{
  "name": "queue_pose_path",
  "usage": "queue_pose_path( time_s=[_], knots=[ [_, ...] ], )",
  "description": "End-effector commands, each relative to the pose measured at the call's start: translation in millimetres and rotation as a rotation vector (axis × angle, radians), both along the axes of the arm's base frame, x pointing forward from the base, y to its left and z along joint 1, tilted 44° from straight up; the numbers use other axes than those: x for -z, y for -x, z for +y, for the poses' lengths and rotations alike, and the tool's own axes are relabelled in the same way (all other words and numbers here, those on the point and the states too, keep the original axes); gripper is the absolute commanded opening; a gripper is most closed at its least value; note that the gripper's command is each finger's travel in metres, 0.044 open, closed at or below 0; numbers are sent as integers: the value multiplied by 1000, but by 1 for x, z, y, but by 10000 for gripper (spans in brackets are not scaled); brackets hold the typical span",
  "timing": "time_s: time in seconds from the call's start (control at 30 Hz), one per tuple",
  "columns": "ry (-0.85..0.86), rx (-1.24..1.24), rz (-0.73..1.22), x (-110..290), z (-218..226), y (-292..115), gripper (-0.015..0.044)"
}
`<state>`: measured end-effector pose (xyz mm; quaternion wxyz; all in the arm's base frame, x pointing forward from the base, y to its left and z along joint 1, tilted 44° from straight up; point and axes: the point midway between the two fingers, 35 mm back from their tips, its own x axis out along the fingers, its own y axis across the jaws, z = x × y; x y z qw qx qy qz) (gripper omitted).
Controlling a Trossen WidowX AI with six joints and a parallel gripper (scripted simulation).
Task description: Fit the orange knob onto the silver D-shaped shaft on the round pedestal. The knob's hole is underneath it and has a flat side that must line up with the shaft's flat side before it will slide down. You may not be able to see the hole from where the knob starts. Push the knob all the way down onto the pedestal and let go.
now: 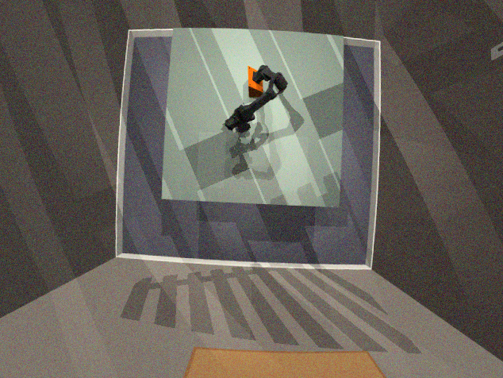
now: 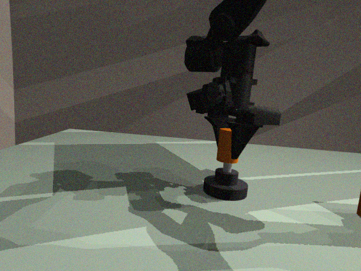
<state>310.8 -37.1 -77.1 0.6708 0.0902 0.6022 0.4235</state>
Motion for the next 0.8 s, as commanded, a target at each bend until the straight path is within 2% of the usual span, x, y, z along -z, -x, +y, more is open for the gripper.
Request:
queue_pose_path(
  time_s=[0.0,0.77],
  knots=[
    [1,-6,-10,0,0,0,0],
    [1,-6,-10,1,1,1,0]
  ],
)
